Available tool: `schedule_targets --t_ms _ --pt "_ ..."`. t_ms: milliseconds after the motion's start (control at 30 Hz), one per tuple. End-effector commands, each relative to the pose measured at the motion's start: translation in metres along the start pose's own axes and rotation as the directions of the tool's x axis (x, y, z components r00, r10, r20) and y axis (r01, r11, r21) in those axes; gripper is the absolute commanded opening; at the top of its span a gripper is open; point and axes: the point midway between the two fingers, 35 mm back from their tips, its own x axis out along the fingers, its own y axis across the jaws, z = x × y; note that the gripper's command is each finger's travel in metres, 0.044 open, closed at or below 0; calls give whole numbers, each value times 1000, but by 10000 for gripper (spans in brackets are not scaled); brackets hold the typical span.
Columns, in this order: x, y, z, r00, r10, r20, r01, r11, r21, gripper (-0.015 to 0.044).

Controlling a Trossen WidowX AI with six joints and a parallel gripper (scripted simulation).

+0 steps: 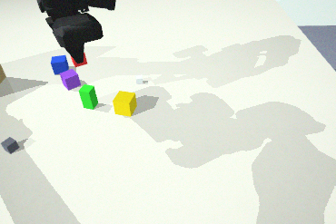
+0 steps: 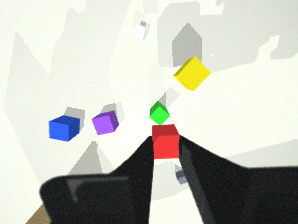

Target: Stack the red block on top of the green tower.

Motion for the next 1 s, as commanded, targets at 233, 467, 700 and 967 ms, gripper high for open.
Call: schedule_targets --t_ms 233,467,700,967 --pt "32 -1 -2 1000 -5 -6 5 1000 -6 0" --pt "57 -1 -2 1000 -6 -7 6 1000 -5 0" --pt "57 -1 -2 1000 -6 -7 6 1000 -5 0" --pt "57 -1 -2 1000 -6 -7 6 1000 -5 0"
